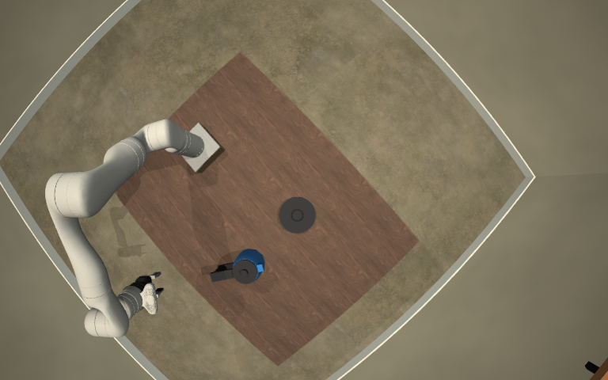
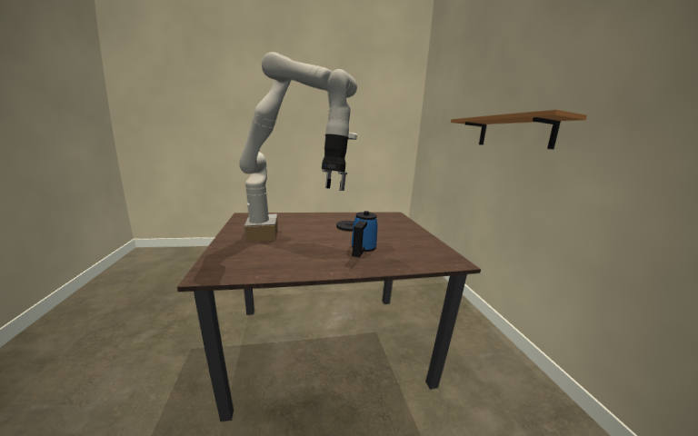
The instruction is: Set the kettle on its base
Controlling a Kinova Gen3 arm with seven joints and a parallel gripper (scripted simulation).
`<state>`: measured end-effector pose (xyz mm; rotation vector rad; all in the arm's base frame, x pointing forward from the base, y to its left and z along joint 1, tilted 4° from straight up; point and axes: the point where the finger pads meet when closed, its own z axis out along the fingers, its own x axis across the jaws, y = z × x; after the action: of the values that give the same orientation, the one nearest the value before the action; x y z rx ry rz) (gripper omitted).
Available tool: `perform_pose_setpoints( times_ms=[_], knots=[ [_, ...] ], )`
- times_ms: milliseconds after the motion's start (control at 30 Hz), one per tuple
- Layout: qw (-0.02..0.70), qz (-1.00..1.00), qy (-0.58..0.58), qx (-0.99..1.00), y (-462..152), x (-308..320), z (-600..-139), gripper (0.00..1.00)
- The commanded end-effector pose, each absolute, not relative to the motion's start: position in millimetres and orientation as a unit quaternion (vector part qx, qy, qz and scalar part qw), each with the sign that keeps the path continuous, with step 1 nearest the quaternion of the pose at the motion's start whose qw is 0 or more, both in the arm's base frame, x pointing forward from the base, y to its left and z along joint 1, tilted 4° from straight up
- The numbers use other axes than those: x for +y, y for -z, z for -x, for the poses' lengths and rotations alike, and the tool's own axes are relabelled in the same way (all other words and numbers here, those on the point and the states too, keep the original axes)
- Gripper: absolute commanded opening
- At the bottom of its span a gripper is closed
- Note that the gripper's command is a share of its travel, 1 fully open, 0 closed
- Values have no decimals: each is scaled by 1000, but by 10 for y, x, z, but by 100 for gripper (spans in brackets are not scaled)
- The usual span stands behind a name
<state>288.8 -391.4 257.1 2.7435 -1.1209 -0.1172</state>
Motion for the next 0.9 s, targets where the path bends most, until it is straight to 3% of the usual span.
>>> perform_pose_setpoints(
  times_ms=[0,200,467,867],
  knots=[
    [80,-931,38,-353,-2439,-3723,-3246,100],
    [60,-942,25,-330,-2236,-3292,-3868,100],
    [42,-949,17,-313,-2082,-2895,-4299,100],
    [31,-952,14,-303,-1991,-2633,-4535,100]
  ],
)
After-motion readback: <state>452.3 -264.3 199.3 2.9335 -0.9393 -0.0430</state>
